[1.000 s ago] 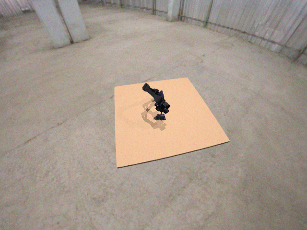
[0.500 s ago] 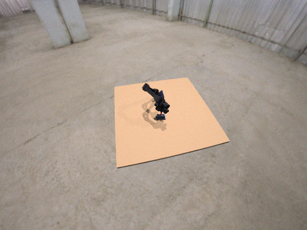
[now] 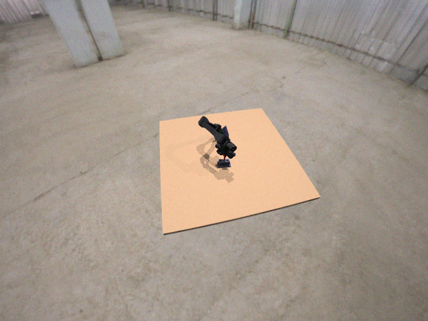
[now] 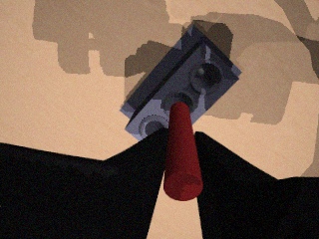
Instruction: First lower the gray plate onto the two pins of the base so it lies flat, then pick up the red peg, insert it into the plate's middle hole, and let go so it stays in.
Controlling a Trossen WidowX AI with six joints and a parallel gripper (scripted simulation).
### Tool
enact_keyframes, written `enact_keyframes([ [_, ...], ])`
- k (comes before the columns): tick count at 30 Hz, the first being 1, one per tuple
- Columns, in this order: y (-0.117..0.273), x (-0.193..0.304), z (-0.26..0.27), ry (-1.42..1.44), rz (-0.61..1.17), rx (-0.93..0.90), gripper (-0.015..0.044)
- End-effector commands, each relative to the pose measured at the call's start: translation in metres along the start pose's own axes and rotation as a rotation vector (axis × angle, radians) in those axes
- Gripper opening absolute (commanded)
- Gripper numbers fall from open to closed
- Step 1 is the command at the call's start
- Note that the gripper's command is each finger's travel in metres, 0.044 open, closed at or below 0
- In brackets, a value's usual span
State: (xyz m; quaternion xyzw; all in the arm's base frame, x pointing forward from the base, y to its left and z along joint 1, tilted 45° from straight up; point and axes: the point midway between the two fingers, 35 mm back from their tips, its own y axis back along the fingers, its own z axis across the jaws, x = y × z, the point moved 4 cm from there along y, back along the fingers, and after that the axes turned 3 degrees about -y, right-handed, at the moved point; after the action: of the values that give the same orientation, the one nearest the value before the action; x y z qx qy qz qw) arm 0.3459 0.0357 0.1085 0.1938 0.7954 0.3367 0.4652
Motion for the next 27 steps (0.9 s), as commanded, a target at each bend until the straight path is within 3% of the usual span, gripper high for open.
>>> enact_keyframes([
  [1,0.0002,-0.0008,0.0002,0.004,-0.003,0.001,0.0000],
  [27,-0.0095,-0.0010,0.0002,0.001,-0.002,0.000,0.0000],
])
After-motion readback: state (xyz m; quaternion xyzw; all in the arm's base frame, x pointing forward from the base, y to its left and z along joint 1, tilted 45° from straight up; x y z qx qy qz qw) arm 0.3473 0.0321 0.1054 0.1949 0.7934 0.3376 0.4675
